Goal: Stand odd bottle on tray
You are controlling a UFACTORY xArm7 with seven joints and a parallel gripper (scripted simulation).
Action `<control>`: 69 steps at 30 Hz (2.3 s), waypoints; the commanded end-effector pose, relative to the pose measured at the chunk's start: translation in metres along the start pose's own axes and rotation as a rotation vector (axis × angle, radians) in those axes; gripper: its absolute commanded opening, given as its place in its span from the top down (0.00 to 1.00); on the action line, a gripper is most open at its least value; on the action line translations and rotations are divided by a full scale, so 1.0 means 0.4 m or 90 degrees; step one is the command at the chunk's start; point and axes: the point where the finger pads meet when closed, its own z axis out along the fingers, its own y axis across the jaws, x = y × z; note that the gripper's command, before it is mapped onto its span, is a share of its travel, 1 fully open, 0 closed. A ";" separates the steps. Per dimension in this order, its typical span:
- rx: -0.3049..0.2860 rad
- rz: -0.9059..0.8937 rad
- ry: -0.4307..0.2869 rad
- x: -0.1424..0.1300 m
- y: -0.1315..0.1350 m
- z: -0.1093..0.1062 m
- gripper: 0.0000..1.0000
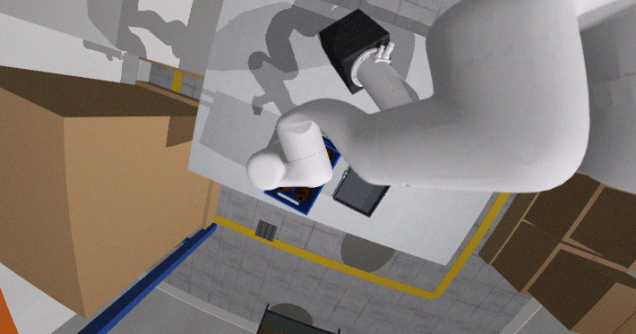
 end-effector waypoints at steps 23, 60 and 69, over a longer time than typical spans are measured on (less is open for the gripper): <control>0.000 0.000 0.002 0.005 0.001 -0.003 0.35; 0.000 0.000 0.002 0.005 0.001 0.070 0.35; 0.000 0.000 0.002 0.005 0.001 0.090 0.35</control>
